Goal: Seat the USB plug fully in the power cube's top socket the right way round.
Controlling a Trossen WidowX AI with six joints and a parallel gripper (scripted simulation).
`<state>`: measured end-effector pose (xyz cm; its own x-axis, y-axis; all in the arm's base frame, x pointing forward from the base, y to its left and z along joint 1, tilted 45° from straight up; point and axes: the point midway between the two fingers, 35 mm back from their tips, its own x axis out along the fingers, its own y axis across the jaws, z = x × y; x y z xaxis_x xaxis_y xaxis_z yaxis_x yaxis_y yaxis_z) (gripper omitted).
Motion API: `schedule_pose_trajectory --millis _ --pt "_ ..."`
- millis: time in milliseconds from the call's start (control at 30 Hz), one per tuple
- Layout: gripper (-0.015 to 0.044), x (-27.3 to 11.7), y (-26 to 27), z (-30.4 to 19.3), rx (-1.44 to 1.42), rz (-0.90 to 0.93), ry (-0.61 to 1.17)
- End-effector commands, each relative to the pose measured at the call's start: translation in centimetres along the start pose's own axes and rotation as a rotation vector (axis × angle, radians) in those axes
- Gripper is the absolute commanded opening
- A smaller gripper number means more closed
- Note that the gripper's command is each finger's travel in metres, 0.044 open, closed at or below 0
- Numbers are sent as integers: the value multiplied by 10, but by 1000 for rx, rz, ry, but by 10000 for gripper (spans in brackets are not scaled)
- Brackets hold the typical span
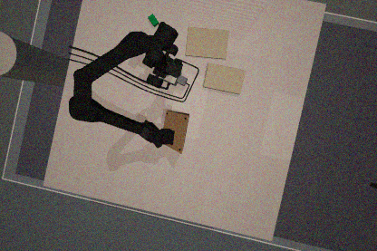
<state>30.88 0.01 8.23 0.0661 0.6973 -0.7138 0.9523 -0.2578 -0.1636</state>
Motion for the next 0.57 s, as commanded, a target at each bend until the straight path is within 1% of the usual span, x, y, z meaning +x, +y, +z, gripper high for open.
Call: schedule_pose_trajectory --millis 0,533 --pt "95 0 0 0 0 0 0" --pt "95 -11 0 0 0 0 0"
